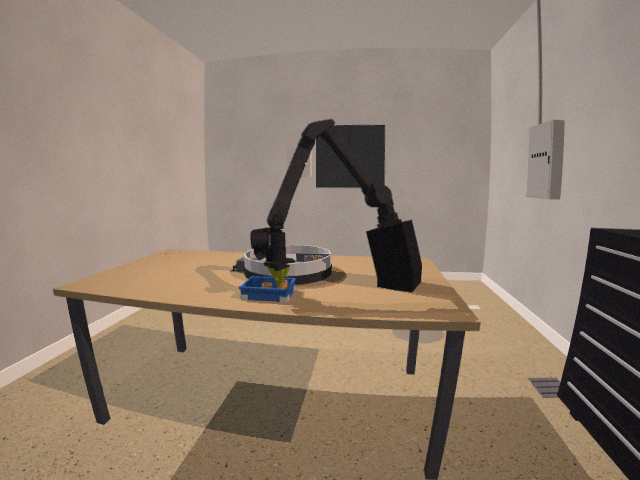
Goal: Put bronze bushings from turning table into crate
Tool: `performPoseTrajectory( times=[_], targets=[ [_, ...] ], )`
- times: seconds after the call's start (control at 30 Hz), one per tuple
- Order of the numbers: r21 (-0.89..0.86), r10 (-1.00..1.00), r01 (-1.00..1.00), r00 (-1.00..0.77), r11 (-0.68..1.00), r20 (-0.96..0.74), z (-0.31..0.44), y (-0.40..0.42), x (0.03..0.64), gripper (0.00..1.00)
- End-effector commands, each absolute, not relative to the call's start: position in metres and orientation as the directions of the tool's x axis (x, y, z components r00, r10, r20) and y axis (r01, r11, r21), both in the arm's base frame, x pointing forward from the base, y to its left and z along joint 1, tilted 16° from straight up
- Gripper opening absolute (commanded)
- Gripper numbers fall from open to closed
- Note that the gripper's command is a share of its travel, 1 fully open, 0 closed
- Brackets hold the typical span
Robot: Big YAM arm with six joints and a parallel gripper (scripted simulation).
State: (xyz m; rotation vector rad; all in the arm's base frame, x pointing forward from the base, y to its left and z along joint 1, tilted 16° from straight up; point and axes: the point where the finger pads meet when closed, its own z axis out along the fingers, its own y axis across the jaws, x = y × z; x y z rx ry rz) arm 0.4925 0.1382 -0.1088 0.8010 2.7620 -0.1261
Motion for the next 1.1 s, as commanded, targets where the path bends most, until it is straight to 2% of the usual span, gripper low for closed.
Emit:
performPoseTrajectory(
  times=[0.0, 1.07],
  targets=[
    [0.032, 0.515, 0.532, -0.800, 0.846, -0.307, -0.100, 0.141, 0.519, 0.00],
    [0.045, 0.515, 0.530, -0.797, 0.847, -0.317, -0.096, 0.143, 0.523, 0.00]
  ],
)
